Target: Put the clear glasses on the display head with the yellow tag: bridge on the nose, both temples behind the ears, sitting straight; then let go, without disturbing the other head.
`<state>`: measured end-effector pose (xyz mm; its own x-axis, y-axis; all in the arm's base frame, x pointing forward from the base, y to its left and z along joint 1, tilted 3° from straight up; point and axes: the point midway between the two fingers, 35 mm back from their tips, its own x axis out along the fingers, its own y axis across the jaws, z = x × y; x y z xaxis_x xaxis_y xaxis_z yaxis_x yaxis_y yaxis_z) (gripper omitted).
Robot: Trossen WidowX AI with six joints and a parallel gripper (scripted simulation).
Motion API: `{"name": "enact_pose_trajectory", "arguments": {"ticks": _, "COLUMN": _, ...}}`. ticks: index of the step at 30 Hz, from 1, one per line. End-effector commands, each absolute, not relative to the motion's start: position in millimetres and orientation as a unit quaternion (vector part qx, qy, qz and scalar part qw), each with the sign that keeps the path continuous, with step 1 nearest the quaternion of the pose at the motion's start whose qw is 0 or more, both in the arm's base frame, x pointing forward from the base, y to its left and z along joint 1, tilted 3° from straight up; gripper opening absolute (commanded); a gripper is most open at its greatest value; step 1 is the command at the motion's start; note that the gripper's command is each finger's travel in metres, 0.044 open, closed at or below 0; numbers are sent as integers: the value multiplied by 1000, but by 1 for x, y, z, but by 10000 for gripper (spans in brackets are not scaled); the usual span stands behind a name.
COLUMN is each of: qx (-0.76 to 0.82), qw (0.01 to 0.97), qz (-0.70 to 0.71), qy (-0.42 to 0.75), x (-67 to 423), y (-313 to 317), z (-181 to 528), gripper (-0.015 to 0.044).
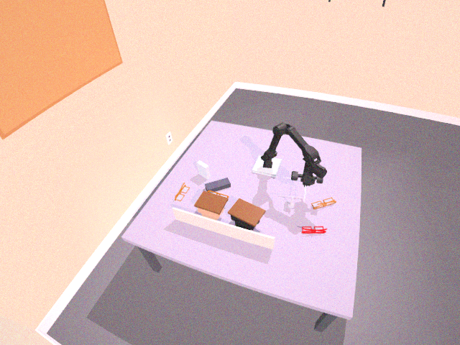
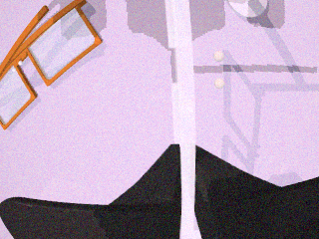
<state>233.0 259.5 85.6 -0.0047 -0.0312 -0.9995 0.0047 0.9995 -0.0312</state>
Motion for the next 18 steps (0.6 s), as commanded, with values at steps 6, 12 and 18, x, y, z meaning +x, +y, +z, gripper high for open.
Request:
{"name": "enact_pose_trajectory", "arguments": {"ticks": 6, "qx": -9, "qw": 706, "qz": -10, "qy": 708, "x": 235, "y": 259, "z": 121, "gripper": 0}}
{"name": "enact_pose_trajectory", "arguments": {"ticks": 12, "qx": -9, "qw": 706, "qz": -10, "qy": 708, "x": 243, "y": 246, "z": 123, "gripper": 0}}
{"name": "enact_pose_trajectory", "arguments": {"ticks": 18, "qx": -9, "qw": 707, "qz": -10, "qy": 707, "x": 259, "y": 212, "z": 126, "gripper": 0}}
